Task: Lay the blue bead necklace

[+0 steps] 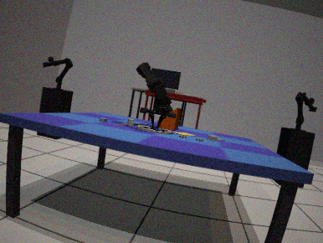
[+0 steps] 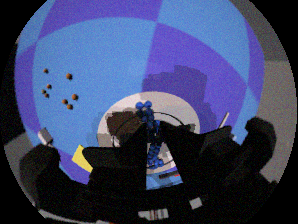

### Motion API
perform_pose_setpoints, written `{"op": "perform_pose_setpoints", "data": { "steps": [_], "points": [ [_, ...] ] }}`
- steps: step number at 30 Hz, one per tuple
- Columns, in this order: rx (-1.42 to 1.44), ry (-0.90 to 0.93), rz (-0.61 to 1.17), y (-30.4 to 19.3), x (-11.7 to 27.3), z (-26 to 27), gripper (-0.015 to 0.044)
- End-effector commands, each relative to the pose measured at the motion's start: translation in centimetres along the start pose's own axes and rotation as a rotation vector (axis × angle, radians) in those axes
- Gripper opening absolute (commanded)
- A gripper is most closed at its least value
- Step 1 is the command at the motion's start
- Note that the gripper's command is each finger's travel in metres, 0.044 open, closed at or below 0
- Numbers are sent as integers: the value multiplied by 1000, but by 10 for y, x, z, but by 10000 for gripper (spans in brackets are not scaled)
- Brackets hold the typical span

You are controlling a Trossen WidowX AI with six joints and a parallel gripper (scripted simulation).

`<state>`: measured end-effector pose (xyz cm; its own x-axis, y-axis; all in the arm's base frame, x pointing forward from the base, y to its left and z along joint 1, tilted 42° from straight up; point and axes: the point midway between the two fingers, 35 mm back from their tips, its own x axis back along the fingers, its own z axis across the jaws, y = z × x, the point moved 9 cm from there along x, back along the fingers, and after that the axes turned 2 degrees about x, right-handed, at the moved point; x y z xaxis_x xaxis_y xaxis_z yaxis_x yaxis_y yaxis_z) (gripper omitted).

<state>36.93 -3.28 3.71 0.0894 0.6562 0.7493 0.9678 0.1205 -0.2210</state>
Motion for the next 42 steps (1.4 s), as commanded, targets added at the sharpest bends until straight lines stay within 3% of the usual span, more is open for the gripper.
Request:
{"op": "perform_pose_setpoints", "data": {
  "steps": [1,42],
  "points": [
    [-1,0,0,0,0,0,0],
    [7,-3,3,-17,2,23,0]
  ]
}}
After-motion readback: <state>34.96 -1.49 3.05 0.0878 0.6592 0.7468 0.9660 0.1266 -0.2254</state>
